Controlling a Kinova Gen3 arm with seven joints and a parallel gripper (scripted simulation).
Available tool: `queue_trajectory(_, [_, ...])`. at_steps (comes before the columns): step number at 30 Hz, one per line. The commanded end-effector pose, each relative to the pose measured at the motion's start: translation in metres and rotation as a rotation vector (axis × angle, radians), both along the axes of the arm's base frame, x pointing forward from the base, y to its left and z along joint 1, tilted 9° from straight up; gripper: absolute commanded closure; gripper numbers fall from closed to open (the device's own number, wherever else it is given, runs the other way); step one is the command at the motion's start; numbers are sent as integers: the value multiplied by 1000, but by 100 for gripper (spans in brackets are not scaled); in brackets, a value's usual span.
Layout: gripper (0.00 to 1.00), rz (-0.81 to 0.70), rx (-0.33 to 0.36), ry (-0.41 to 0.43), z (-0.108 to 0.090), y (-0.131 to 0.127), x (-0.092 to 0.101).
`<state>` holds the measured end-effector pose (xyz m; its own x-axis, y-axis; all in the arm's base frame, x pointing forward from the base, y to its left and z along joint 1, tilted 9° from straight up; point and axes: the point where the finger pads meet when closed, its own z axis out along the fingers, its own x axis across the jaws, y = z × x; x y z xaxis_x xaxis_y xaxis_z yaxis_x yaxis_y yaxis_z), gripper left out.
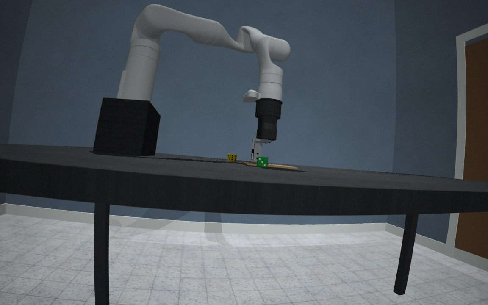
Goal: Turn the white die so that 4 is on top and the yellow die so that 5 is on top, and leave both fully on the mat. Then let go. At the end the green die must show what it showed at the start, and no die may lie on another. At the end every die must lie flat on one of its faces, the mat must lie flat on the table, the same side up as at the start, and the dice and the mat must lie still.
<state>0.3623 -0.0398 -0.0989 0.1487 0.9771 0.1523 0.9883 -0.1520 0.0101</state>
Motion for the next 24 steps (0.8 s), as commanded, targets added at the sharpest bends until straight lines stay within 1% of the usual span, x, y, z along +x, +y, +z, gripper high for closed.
queue_trajectory(1, [51,0,0,-1,0,0,1])
queue_trajectory(24, [51,0,0,-1,-3,0,1])
